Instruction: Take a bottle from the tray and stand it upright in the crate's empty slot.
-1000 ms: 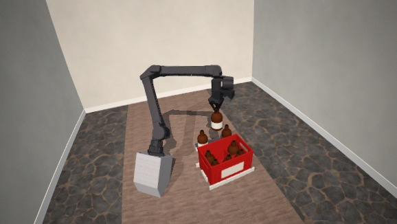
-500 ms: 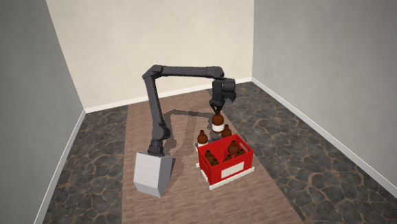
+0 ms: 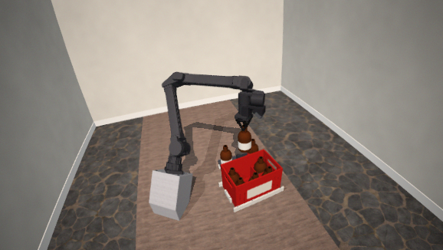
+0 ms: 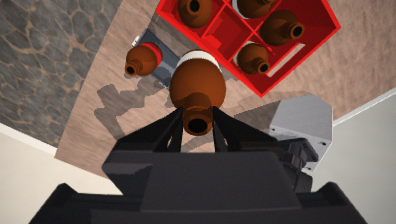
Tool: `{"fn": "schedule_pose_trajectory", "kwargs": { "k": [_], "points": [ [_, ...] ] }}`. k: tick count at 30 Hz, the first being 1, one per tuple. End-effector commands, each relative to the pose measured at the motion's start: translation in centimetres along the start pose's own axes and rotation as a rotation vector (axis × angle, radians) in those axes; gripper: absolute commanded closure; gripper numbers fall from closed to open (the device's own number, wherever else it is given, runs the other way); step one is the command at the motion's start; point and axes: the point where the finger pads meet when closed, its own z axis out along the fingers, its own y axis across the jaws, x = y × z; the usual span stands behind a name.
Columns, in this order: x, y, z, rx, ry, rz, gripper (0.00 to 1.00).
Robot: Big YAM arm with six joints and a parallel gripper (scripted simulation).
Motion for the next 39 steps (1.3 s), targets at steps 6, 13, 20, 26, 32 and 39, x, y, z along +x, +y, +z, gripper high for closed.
{"fn": "schedule_pose_trajectory", "kwargs": {
  "k": [6, 13, 20, 26, 32, 39],
  "points": [
    [-2.3, -2.4, -0.7, -0.004, -0.023, -0.005, 1.0],
    [-3.2, -3.3, -0.9, -0.004, -0.03, -0.01, 1.0],
    [-4.4, -4.1, -1.4, -0.003, -0.044, -0.02, 1.0],
    [-5.3, -4.4, -1.9, -0.003, -0.056, -0.03, 1.0],
    [-5.8, -5.0, -2.0, -0.002, -0.058, -0.031, 1.0],
    [-6.3, -5.6, -2.0, -0.002, -0.059, -0.031, 1.0]
  ]
}}
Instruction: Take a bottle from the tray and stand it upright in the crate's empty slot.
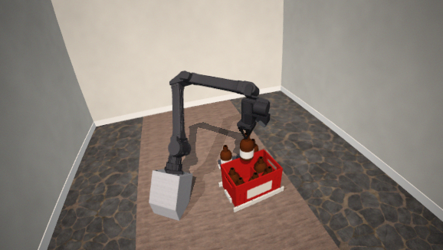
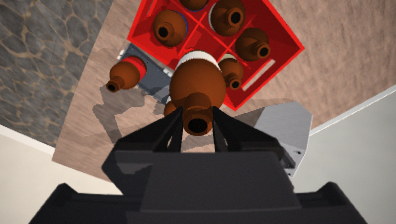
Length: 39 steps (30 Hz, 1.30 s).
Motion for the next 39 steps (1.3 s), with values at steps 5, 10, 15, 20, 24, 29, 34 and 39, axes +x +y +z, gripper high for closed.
{"fn": "schedule_pose_trajectory", "kwargs": {
  "k": [5, 10, 15, 20, 24, 29, 34, 39],
  "points": [
    [-2.19, 0.04, -2.55, -0.002, -0.08, -0.041, 1.0],
    [-2.49, -0.34, -2.37, -0.002, -0.074, -0.036, 1.0],
    [-2.47, -0.32, -2.56, -0.002, -0.08, -0.041, 1.0],
    [-2.59, -0.46, -2.45, -0.002, -0.076, -0.038, 1.0],
    [-2.56, -0.44, -2.49, -0.002, -0.078, -0.039, 1.0],
    [-2.57, -0.45, -2.48, -0.002, -0.077, -0.039, 1.0],
    [-2.57, -0.45, -2.48, -0.002, -0.077, -0.039, 1.0],
    [-2.57, -0.45, -2.48, -0.002, -0.077, -0.039, 1.0]
  ]
}}
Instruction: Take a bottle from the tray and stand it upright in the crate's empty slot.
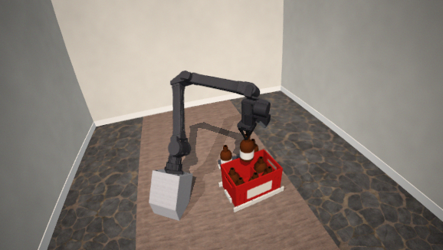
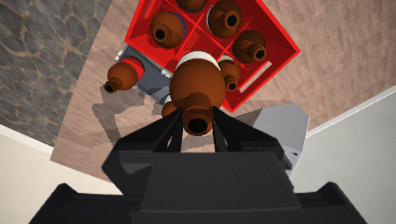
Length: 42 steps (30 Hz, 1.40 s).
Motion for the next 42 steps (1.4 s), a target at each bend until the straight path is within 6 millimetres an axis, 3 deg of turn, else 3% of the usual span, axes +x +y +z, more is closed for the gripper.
{"fn": "schedule_pose_trajectory", "kwargs": {
  "k": [1, 42],
  "points": [
    [-2.18, 0.19, -2.5, -0.001, -0.078, -0.032, 1.0],
    [-2.52, -0.3, -2.15, -0.001, -0.075, -0.029, 1.0]
  ]
}}
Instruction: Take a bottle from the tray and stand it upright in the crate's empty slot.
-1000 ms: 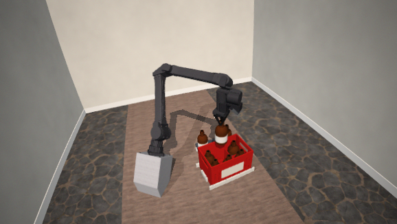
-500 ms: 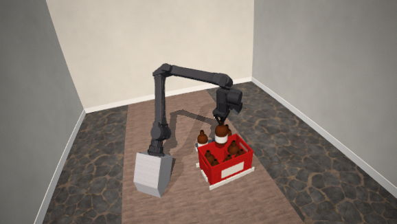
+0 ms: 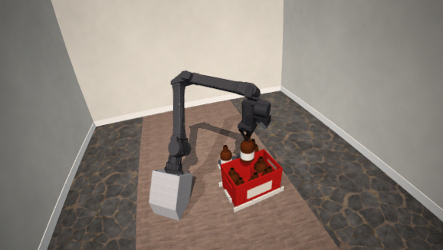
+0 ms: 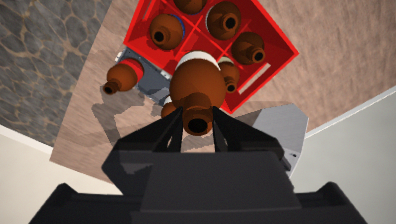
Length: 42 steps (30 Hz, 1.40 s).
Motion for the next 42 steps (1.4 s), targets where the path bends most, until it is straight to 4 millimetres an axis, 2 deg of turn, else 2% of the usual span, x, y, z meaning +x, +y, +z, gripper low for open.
{"fn": "schedule_pose_trajectory", "kwargs": {
  "k": [1, 42],
  "points": [
    [-2.17, -0.03, -2.33, -0.001, -0.075, -0.03, 1.0],
    [-2.06, -0.23, -2.17, -0.001, -0.075, -0.03, 1.0]
  ]
}}
